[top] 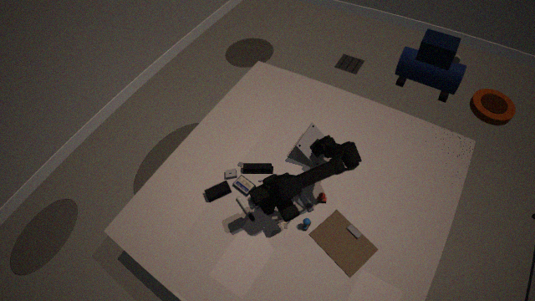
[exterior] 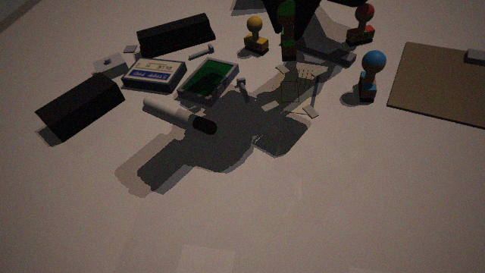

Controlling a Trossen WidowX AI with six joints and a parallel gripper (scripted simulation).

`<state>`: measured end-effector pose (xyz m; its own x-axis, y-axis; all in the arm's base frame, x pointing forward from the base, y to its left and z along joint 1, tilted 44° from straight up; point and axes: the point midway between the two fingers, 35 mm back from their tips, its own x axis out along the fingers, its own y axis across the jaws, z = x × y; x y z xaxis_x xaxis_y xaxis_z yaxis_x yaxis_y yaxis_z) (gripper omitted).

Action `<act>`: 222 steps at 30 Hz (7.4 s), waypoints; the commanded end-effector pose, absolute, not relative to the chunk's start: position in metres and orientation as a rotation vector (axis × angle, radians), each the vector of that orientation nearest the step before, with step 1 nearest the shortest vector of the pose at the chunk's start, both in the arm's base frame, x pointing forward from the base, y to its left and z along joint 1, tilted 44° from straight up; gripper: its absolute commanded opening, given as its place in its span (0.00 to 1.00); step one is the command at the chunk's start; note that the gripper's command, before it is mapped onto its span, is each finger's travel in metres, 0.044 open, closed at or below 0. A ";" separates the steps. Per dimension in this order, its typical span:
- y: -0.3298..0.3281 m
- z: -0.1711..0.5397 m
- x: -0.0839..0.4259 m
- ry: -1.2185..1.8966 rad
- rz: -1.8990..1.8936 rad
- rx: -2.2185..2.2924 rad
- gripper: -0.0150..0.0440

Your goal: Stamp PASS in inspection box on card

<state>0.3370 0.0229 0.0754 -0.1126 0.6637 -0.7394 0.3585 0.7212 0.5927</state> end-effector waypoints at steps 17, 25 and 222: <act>0.034 0.067 0.336 1.727 0.307 0.831 0.25; 0.037 0.063 0.336 1.726 0.306 0.831 0.25; 0.040 0.060 0.335 1.724 0.300 0.828 0.25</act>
<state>0.3342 0.0457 0.0560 -0.1117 0.6657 -0.7378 0.3758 0.7156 0.5888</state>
